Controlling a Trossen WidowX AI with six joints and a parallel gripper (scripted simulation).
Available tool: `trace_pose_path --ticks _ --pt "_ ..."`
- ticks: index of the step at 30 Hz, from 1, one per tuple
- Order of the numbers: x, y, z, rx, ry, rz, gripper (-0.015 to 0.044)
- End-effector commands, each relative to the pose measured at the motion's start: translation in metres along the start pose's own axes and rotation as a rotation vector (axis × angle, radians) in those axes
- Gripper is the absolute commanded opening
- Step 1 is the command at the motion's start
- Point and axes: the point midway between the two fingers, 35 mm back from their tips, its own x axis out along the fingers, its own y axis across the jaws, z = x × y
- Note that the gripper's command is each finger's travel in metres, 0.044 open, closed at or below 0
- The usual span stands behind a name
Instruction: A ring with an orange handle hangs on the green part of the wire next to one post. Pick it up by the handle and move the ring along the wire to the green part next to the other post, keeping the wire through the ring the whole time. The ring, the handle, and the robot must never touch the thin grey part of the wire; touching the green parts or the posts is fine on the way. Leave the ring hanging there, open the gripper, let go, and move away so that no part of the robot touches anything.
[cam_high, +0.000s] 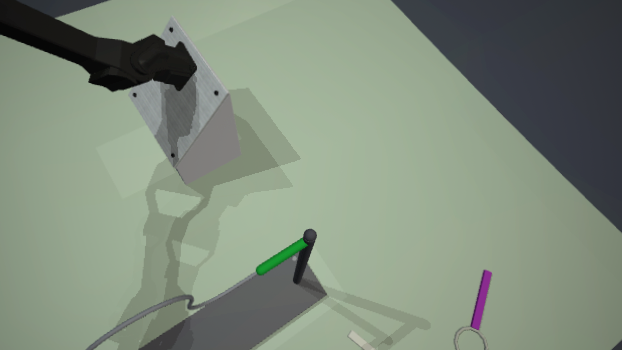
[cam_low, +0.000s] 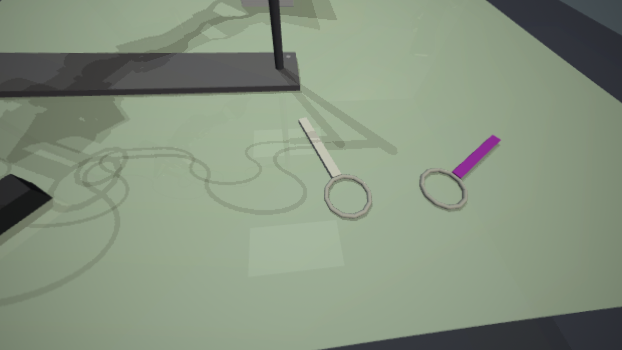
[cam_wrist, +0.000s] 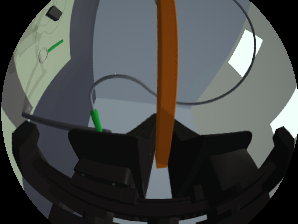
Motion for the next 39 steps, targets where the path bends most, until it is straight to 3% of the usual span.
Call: trace_pose_path --ticks 1,39 --pt "-0.002 0.015 0.001 0.085 0.013 0.047 -0.015" --pt "-0.053 0.125 0.066 0.9 0.12 0.514 -0.015"
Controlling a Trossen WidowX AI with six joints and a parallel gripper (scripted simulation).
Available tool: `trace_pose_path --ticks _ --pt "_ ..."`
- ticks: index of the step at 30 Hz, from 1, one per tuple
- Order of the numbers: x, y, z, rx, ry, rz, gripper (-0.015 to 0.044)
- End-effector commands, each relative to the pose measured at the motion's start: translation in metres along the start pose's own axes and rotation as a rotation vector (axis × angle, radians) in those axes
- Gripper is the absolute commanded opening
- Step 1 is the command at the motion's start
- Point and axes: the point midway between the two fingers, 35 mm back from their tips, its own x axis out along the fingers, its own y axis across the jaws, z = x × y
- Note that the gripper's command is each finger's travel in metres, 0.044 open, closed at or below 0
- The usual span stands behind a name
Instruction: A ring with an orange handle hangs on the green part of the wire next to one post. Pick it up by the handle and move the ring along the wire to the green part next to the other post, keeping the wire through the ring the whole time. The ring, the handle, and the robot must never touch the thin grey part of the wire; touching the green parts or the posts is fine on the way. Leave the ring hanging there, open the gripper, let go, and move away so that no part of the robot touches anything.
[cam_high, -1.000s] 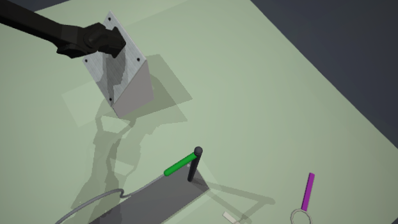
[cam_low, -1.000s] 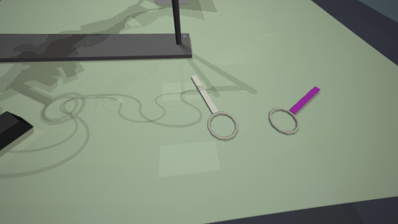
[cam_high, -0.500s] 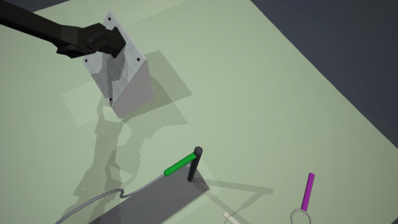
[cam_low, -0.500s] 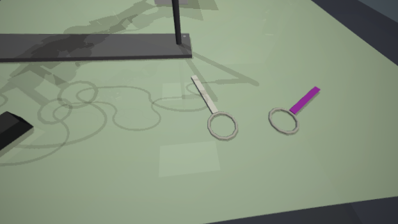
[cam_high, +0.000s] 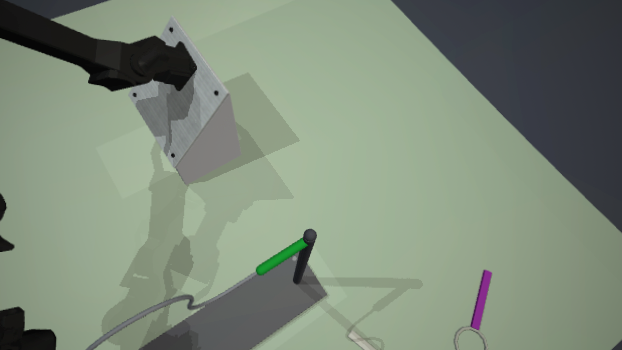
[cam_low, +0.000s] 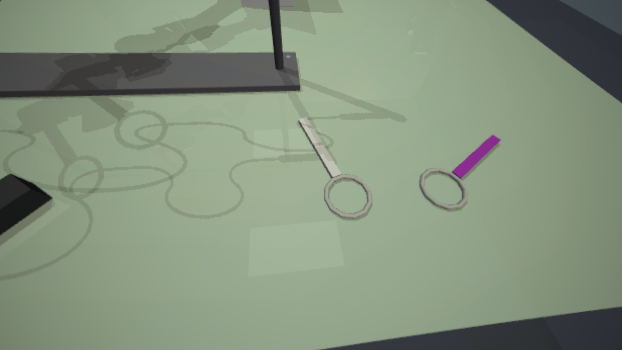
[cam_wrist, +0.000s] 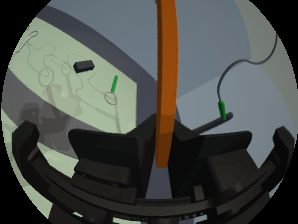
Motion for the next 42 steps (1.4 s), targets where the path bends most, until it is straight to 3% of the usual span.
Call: trace_pose_path --ticks 1,28,42 --pt "-0.003 0.018 0.001 0.101 0.015 0.059 -0.015" --pt "-0.032 0.098 0.033 0.602 0.08 0.347 -0.015" --pt "-0.044 0.116 0.05 0.706 0.093 0.406 -0.015"
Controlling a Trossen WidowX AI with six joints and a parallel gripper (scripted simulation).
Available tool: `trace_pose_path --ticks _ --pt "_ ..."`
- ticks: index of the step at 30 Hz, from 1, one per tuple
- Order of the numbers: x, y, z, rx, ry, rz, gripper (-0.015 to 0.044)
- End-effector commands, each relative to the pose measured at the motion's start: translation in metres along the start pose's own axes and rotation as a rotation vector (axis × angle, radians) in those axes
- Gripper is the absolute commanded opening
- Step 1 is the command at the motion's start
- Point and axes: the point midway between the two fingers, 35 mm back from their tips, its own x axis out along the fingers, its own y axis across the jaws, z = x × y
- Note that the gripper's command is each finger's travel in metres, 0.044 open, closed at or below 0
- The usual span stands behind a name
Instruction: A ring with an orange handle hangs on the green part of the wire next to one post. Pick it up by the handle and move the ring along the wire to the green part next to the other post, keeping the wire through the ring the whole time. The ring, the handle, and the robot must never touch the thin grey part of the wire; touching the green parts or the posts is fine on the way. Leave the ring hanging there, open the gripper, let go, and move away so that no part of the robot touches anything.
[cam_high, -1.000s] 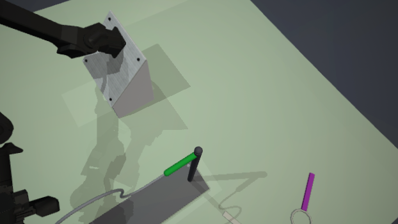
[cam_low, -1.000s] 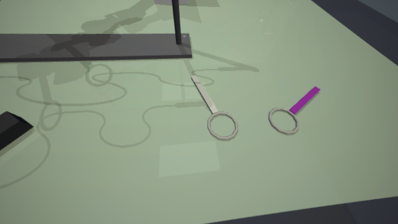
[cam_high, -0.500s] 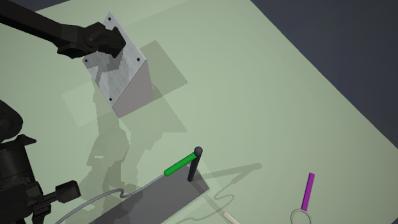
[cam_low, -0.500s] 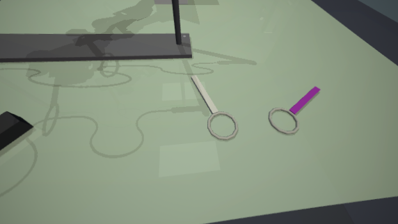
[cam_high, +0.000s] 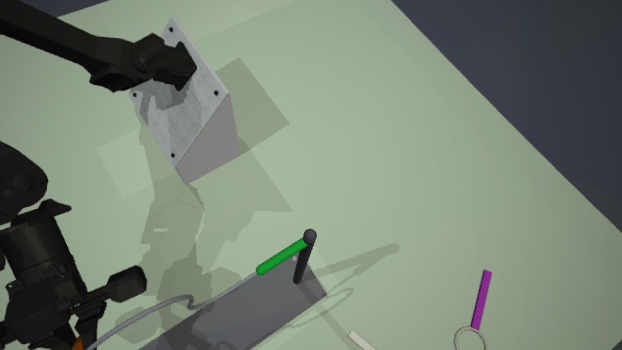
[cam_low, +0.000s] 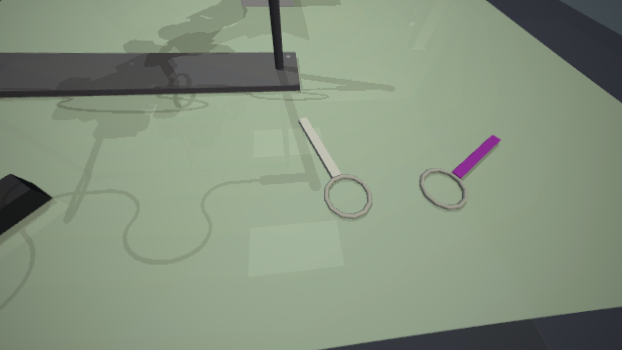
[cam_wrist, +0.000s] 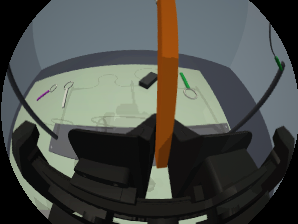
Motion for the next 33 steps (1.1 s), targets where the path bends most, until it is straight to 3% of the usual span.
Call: trace_pose_path --ticks 1,33 --pt "-0.002 0.008 0.001 0.026 0.002 0.013 -0.015" --pt "-0.012 0.065 0.006 0.225 0.025 0.128 -0.015"
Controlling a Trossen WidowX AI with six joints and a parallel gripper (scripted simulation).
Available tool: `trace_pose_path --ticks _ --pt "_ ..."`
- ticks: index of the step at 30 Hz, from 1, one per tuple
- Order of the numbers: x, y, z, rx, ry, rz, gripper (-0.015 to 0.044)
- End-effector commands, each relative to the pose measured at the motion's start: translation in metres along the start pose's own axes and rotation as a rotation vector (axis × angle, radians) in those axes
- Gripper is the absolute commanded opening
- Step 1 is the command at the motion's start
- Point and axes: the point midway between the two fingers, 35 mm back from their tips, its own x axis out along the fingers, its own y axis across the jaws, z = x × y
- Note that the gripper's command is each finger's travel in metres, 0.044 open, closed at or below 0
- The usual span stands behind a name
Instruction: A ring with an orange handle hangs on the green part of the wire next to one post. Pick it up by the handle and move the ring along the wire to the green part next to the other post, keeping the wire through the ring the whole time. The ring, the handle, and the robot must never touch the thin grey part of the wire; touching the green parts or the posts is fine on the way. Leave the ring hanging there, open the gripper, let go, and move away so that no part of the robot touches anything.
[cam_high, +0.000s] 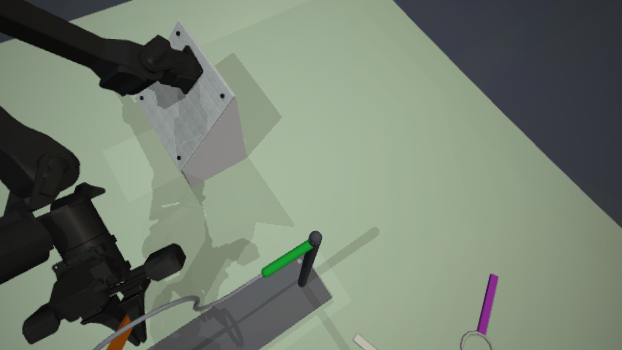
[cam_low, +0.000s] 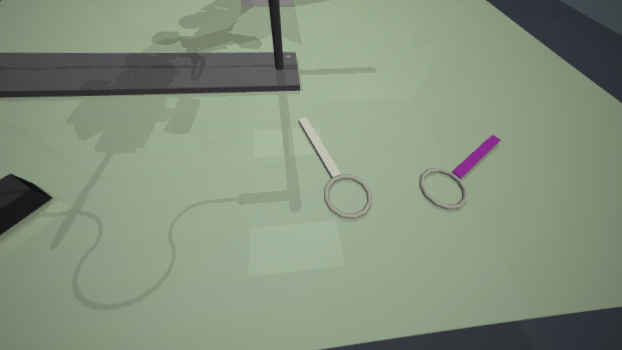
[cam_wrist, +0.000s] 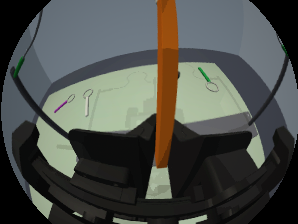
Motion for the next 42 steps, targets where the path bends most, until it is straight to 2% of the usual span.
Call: trace_pose_path --ticks 1,19,42 --pt "-0.002 0.013 0.0 0.058 0.008 0.034 -0.015" --pt "-0.017 0.07 0.013 0.391 0.049 0.224 -0.015" --pt "-0.05 0.125 0.059 0.854 0.106 0.485 -0.015"
